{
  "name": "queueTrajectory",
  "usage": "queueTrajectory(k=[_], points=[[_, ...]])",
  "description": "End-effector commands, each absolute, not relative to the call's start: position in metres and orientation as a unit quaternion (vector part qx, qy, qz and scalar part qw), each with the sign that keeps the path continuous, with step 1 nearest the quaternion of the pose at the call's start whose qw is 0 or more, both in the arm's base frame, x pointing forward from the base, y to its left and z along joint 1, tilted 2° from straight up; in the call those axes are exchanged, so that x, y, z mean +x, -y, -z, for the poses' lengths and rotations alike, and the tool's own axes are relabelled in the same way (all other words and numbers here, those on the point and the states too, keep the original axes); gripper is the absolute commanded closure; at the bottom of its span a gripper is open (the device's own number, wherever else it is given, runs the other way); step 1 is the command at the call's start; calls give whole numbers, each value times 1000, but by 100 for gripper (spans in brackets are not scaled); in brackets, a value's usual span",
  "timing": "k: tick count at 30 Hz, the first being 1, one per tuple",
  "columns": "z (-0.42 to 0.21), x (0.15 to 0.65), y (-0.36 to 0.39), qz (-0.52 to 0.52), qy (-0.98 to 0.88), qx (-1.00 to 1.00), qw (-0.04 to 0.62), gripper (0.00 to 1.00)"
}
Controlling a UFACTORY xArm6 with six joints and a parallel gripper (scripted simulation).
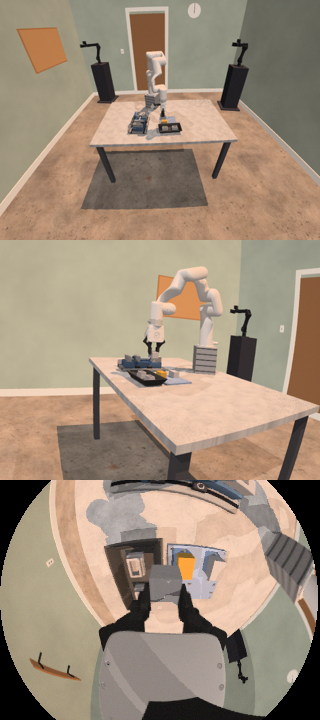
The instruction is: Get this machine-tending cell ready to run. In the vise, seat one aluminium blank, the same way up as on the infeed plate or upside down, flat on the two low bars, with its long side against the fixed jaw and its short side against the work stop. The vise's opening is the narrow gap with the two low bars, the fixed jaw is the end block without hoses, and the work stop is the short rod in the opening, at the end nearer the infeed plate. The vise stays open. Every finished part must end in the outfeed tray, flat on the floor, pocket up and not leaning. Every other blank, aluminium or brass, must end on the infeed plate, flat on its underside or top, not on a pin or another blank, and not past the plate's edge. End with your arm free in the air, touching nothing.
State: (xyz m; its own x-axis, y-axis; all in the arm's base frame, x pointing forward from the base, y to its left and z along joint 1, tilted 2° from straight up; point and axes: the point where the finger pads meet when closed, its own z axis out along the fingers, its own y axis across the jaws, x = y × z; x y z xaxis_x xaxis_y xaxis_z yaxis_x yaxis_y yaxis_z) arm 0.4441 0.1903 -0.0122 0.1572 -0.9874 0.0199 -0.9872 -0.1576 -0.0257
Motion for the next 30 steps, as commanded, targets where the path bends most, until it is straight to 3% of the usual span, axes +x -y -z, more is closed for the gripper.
queueTrajectory(k=[1,30], points=[[10,468,-156,14,-654,-756,6,100],[5,518,67,15,-685,-728,7,100]])
